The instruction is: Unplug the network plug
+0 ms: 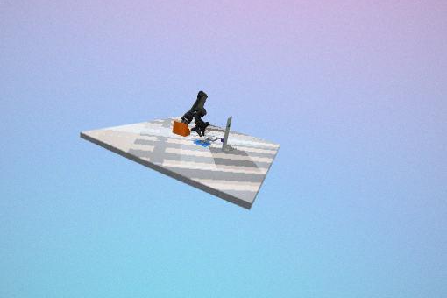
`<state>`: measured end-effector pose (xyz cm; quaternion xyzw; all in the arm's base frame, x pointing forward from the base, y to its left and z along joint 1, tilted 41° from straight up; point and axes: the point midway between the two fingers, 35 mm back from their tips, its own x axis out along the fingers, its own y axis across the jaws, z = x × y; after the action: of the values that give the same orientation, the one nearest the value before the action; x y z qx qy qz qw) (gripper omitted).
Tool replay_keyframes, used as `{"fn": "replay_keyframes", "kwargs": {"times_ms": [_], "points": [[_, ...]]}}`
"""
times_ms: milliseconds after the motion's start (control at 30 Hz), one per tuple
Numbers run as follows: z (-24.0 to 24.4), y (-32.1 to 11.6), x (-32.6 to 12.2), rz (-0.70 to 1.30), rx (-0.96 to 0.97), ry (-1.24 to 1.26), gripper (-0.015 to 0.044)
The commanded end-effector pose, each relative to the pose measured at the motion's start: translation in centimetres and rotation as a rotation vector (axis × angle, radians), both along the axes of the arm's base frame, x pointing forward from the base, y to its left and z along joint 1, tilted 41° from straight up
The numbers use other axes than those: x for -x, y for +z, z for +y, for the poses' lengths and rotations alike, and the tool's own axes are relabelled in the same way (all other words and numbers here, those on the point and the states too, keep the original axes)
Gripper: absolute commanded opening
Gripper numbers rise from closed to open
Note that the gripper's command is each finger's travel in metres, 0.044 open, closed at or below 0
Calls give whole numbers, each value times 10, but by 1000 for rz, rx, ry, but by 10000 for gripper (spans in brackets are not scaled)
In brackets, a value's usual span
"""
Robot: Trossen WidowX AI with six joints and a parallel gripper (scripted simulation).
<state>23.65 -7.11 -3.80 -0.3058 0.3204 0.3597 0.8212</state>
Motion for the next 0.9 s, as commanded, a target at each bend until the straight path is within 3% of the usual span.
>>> {"fn": "replay_keyframes", "kwargs": {"times_ms": [0,867], "points": [[-5,5,-2,-8,3,1,156],[-28,34,1,-8,4,1,156]]}}
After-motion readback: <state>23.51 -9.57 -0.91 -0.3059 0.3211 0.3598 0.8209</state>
